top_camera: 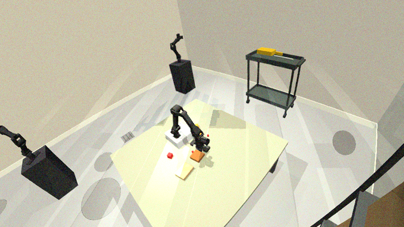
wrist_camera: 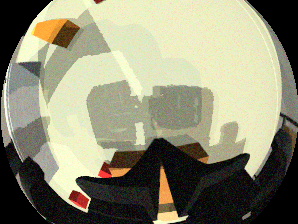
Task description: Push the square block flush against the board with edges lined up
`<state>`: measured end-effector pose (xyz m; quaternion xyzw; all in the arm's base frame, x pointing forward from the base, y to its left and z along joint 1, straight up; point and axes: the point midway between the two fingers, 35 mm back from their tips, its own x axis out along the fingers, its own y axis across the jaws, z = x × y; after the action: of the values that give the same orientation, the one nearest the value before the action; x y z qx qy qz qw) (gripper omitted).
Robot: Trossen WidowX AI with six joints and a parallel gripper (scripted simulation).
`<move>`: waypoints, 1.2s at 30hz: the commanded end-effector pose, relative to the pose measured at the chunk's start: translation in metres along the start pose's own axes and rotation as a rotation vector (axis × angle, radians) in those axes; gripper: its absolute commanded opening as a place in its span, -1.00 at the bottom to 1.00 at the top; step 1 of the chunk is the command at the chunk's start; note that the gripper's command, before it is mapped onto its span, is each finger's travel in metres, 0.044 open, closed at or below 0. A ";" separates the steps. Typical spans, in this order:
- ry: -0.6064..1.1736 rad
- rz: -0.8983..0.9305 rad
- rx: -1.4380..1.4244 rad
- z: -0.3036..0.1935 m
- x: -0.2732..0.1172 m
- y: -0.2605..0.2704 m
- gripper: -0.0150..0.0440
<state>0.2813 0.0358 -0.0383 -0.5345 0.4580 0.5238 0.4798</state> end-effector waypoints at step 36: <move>0.007 0.004 0.002 0.019 0.001 0.001 -0.49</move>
<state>0.2787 0.0492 -0.0389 -0.5359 0.4583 0.5240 0.4778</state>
